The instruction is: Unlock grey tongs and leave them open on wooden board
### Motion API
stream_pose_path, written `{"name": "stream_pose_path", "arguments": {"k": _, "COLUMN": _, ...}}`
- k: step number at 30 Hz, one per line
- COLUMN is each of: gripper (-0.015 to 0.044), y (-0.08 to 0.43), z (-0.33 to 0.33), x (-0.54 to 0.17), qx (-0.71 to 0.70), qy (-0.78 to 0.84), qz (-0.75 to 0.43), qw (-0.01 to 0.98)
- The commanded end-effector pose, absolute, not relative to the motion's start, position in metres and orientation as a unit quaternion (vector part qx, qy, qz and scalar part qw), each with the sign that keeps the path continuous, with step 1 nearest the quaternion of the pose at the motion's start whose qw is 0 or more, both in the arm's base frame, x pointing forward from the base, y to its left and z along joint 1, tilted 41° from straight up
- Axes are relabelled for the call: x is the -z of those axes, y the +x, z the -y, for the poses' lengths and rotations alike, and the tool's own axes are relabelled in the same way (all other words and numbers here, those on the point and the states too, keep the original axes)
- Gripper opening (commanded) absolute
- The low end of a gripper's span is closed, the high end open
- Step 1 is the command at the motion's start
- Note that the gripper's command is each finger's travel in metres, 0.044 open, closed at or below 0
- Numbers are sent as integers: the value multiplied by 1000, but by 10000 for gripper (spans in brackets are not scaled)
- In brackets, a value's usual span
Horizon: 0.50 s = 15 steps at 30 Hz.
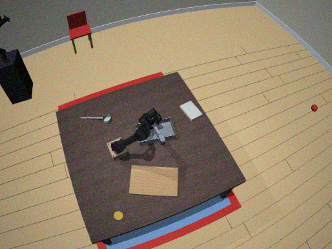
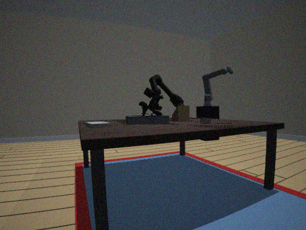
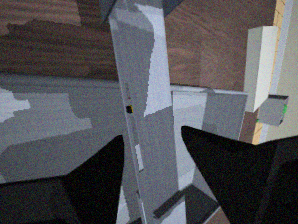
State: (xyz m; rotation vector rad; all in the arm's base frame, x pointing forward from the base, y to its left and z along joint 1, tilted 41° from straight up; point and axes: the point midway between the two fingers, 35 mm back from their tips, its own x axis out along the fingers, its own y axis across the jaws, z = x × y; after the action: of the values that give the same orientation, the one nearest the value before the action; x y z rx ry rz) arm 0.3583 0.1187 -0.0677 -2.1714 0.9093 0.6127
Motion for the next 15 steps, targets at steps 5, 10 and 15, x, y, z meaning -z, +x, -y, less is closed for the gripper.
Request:
{"name": "stream_pose_path", "arguments": {"k": 5, "gripper": 96, "y": 358, "z": -119, "x": 67, "qx": -236, "qy": -837, "qz": -351, "qw": 347}}
{"name": "stream_pose_path", "arguments": {"k": 10, "gripper": 62, "y": 358, "z": -119, "x": 67, "qx": -236, "qy": -837, "qz": -351, "qw": 347}}
{"name": "stream_pose_path", "arguments": {"k": 15, "gripper": 29, "y": 358, "z": -119, "x": 67, "qx": -236, "qy": -837, "qz": -351, "qw": 347}}
